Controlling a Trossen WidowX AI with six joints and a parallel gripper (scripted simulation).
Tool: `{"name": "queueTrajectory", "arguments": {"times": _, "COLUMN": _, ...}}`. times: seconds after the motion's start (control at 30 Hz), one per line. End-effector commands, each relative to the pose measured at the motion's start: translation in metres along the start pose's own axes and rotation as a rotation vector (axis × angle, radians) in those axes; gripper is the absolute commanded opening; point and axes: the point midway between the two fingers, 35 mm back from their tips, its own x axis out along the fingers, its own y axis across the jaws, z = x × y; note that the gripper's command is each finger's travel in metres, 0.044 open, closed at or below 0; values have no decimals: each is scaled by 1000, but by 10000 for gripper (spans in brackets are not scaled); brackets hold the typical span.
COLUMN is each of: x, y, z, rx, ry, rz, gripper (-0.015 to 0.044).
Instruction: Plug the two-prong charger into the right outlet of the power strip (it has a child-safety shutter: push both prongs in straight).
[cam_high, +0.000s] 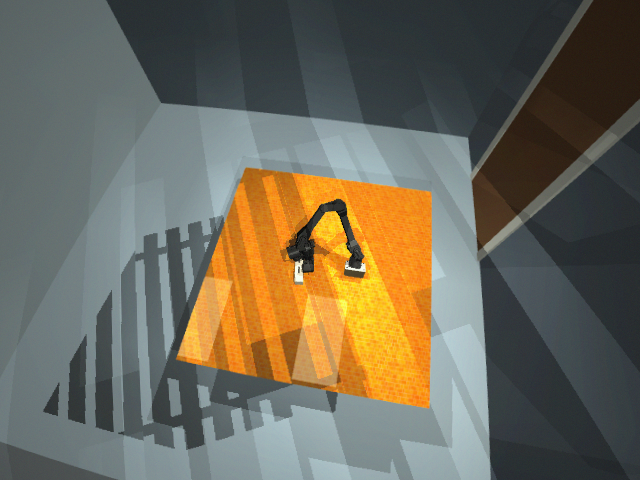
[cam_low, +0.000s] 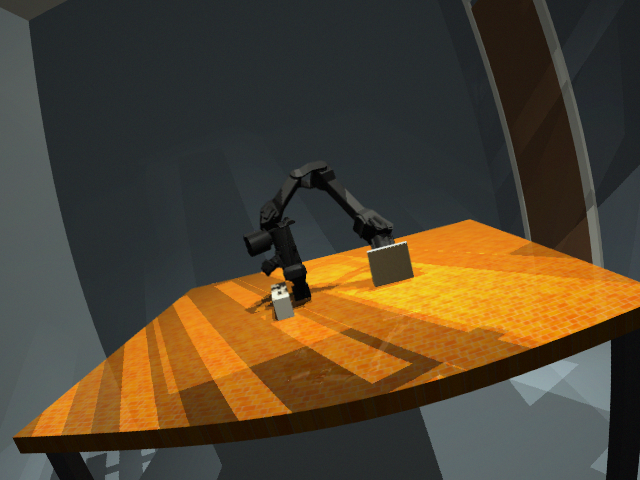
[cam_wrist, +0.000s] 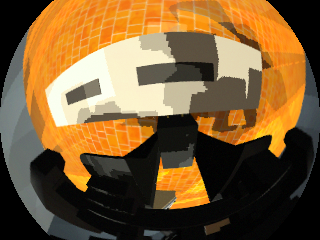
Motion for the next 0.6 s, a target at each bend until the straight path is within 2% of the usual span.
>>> {"name": "queueTrajectory", "arguments": {"times": 0.0, "x": -1, "y": -1, "z": 3, "rx": -2, "ry": -3, "rz": -2, "gripper": 0}}
{"name": "queueTrajectory", "arguments": {"times": 0.57, "x": -1, "y": -1, "z": 6, "rx": -1, "ry": -3, "rz": -2, "gripper": 0}}
